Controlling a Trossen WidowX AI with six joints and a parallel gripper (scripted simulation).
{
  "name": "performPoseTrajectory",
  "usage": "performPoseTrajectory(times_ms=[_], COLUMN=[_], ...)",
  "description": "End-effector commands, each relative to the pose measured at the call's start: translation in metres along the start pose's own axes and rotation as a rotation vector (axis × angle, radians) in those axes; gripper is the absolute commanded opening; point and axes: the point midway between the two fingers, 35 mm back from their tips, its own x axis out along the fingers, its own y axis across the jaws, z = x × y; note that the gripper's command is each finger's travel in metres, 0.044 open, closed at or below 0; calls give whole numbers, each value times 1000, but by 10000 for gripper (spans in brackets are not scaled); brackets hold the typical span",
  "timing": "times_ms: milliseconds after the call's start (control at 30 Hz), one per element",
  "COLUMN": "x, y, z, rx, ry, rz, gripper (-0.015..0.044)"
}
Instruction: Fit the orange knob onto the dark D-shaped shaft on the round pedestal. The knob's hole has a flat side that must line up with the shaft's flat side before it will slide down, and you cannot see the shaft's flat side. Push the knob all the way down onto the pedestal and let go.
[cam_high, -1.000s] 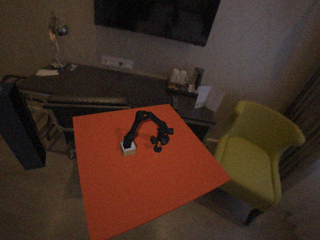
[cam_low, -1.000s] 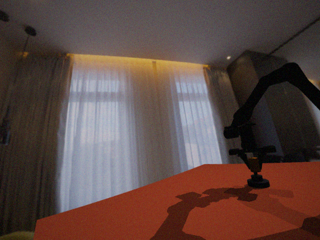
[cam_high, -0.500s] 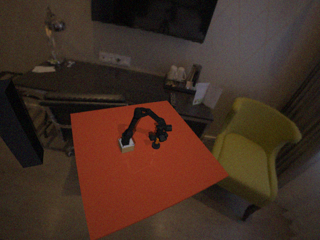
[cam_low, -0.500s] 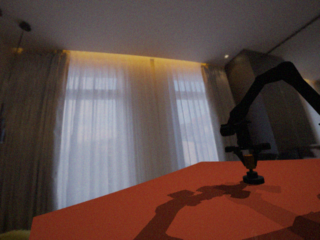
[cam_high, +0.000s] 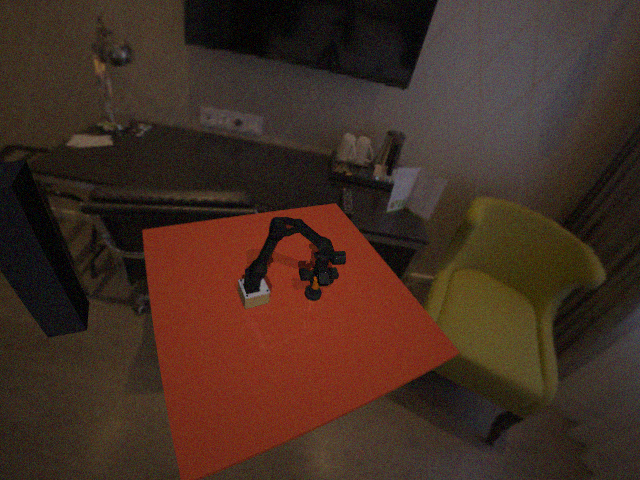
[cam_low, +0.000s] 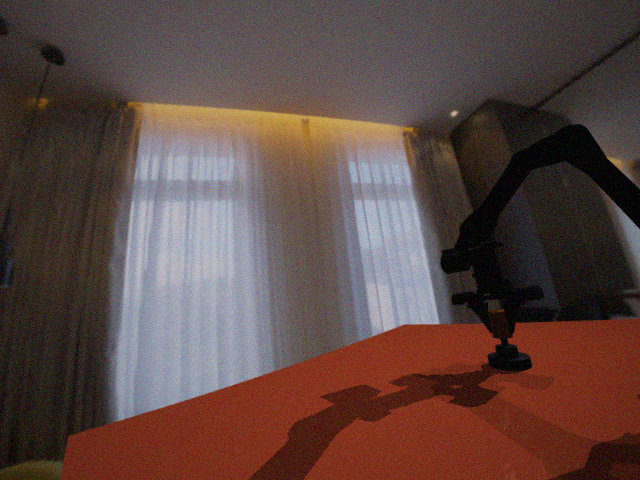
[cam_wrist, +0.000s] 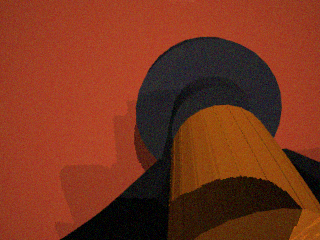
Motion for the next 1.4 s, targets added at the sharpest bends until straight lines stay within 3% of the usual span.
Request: performPoseTrajectory(times_ms=[0, 1067, 1367], x=[-1, -1, -1], y=[1, -1, 1], z=[1, 1, 1], rx=[9, 9, 218], ry=[-4, -4, -3], rz=[7, 7, 7], gripper=[0, 0, 0])
